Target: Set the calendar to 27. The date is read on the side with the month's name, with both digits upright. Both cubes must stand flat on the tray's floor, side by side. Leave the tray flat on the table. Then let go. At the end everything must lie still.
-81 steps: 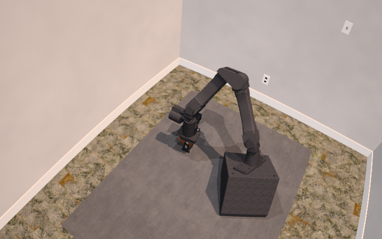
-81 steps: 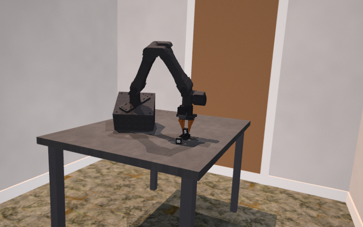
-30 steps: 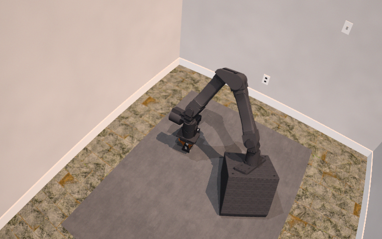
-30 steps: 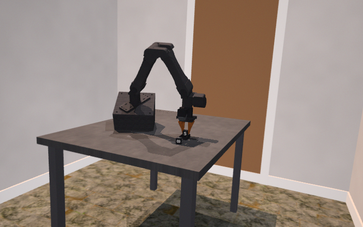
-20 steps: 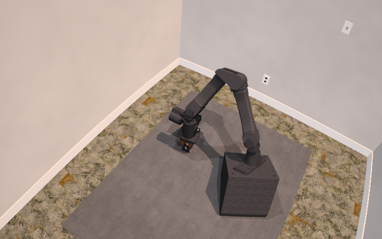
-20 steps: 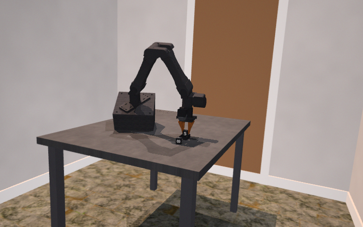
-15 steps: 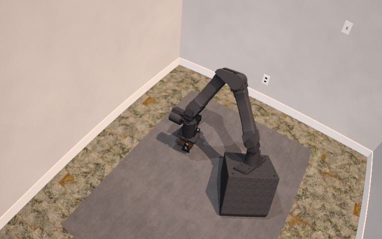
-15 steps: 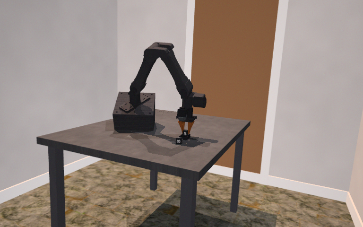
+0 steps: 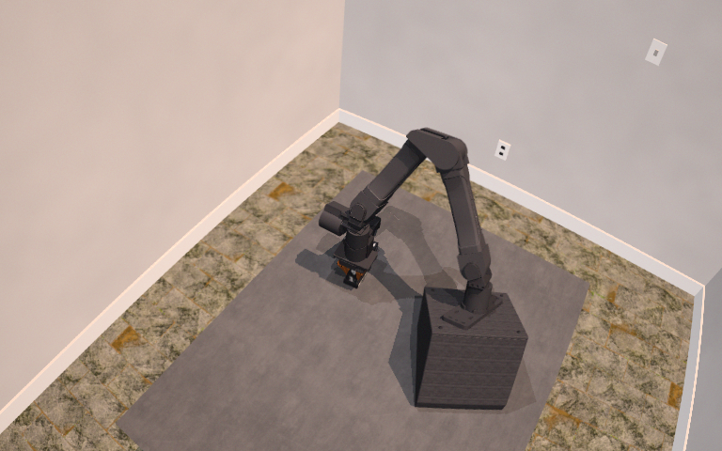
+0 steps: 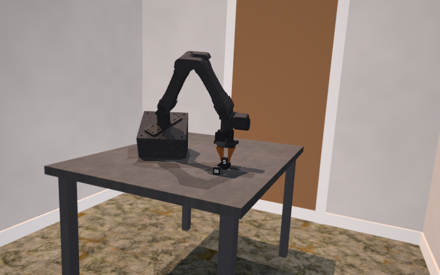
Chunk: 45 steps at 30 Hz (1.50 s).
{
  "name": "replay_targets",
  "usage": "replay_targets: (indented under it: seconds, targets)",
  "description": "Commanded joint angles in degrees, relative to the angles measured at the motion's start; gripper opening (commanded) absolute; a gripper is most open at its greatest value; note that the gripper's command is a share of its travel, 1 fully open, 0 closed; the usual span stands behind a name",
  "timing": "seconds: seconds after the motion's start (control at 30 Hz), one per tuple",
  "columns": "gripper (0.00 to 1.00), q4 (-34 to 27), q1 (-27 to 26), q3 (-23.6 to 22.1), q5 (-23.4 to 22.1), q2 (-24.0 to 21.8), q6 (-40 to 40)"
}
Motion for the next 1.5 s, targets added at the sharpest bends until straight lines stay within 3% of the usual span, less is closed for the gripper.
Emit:
replay_targets:
  seconds: [0.0, 1.13, 1.47]
  targets:
    - [0.26, 0.1, 0.2, 0.0, 0.0, -0.2, -0.1]
    - [0.26, 0.1, 0.2, 0.0, 0.0, -0.2, -0.1]
    - [0.37, 0.1, 0.2, 0.0, 0.0, -0.2, -0.1]
